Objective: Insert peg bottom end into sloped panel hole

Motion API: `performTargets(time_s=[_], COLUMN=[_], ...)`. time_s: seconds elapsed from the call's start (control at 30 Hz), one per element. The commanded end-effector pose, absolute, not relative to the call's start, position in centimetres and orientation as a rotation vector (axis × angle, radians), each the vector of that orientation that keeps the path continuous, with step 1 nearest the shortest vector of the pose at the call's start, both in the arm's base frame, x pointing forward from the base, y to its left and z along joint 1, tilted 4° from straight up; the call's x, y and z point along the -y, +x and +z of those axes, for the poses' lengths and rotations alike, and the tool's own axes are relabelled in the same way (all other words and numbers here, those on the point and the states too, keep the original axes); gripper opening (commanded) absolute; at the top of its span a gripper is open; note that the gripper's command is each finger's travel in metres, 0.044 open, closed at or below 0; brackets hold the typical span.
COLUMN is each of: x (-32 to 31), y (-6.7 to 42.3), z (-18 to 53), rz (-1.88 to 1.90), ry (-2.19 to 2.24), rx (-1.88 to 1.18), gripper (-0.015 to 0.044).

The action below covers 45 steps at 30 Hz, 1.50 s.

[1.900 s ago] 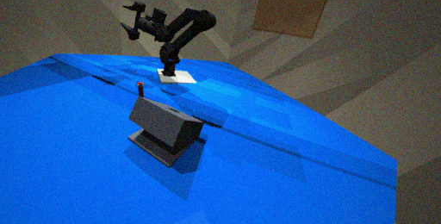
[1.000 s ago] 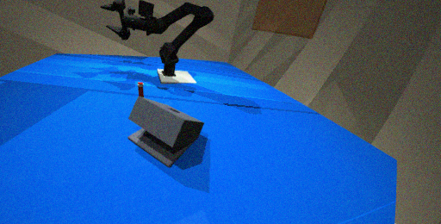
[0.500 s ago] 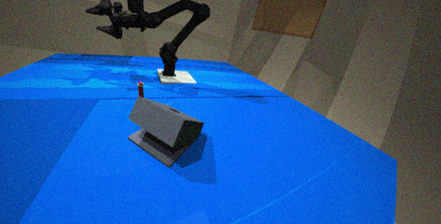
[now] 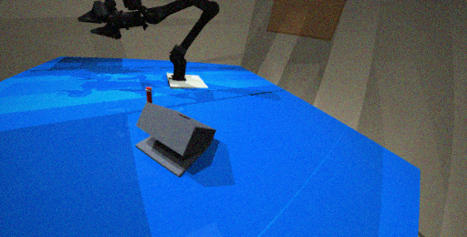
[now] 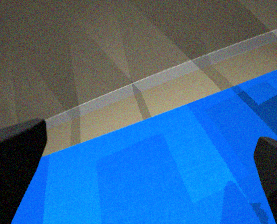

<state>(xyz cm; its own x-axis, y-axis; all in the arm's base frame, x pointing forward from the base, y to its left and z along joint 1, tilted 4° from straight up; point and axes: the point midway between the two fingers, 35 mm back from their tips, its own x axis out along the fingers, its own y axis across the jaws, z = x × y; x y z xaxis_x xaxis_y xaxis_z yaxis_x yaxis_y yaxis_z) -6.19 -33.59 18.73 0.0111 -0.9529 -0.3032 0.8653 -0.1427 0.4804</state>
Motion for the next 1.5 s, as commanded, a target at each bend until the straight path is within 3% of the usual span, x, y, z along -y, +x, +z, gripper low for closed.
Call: performTargets(time_s=[0.0, 1.47], x=[34.2, 33.1], y=[-4.6, 13.0], z=[18.2, 14.4], rz=[-1.546, -0.783], ry=[0.623, 0.111], rx=[0.053, -0.873], gripper=[0.044, 0.044])
